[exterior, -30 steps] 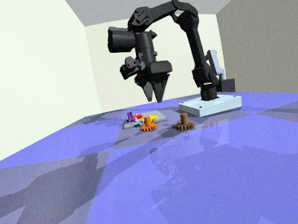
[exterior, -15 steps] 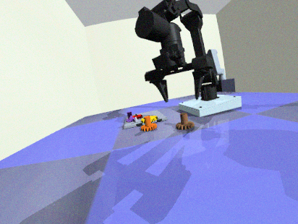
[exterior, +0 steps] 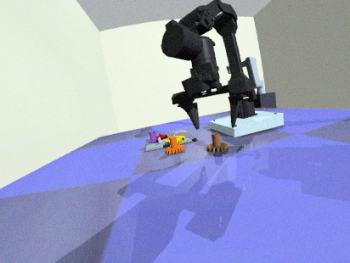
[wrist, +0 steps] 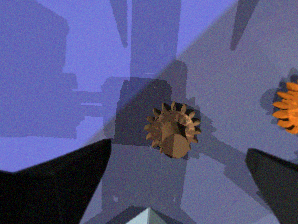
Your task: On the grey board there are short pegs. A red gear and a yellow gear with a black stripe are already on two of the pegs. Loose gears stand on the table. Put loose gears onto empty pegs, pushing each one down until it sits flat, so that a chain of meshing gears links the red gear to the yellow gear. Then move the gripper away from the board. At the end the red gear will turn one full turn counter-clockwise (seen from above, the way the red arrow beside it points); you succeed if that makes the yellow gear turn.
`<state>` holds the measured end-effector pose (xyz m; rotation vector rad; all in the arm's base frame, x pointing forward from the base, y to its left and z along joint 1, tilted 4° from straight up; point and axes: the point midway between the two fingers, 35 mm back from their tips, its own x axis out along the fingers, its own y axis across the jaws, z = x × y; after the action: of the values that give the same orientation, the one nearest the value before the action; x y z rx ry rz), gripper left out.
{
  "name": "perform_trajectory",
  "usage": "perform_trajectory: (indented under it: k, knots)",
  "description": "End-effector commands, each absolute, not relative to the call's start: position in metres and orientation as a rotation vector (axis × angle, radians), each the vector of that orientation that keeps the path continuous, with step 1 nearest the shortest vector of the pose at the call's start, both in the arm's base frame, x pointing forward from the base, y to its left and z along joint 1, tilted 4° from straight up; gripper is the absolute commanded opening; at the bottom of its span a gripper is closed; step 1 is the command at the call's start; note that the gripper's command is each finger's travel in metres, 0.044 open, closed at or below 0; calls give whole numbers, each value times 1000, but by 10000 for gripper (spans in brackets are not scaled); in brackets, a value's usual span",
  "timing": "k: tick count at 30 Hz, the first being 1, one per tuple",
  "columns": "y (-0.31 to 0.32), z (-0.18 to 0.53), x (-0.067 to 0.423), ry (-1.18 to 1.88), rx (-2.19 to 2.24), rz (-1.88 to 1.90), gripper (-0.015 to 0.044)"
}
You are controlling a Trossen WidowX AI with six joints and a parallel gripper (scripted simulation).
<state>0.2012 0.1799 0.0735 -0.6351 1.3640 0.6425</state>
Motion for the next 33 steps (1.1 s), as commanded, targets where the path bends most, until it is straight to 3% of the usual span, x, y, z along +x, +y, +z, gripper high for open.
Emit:
perform_trajectory:
  k: [1,22,33]
  knots:
    - [178,64,200,1374,-645,639,440]
    - [178,47,201,1374,-645,639,440]
    - [178,47,201,1374,-645,639,151]
